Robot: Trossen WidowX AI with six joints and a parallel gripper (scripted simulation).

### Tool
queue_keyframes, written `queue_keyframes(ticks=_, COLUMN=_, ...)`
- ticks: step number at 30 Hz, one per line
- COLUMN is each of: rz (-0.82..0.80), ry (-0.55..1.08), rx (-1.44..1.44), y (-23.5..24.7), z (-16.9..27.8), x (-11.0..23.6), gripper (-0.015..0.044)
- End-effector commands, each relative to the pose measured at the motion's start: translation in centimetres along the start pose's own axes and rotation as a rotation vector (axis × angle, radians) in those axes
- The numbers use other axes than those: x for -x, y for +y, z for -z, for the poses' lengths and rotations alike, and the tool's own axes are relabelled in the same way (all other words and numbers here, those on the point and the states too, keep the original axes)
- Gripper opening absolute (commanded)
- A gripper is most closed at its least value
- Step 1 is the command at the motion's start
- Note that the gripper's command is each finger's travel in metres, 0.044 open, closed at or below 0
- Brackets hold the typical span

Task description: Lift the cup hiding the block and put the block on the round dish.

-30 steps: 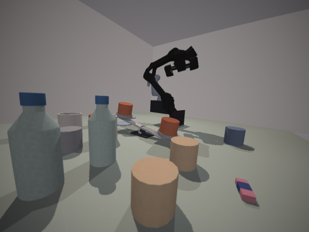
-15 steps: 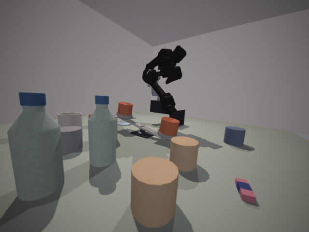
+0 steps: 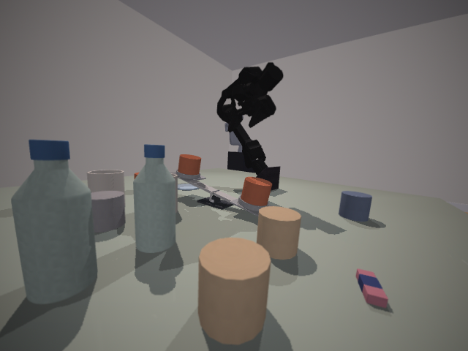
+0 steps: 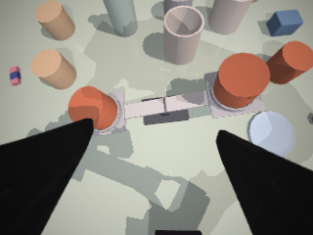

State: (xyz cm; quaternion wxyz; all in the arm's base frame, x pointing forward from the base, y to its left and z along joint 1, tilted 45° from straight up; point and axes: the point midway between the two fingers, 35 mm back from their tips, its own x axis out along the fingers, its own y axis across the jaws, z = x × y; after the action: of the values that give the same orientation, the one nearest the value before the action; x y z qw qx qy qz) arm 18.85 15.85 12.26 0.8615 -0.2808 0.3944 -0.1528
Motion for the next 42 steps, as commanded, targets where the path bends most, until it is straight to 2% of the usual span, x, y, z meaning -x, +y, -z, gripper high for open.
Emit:
queue_keyframes(ticks=1, rz=0.01, ry=0.071, rx=-0.14, y=1.5, z=-0.4, x=-0.9, gripper=0.044)
queue_keyframes(ticks=19, rz=0.171, ry=0.293, rx=-0.666, y=6.6, z=-1.1, x=-5.7, gripper=0.044)
queue_keyframes(ticks=42, rz=0.534, ry=0.458, rx=-1.287, y=11.8, z=0.5, x=-14.0, gripper=0.044)
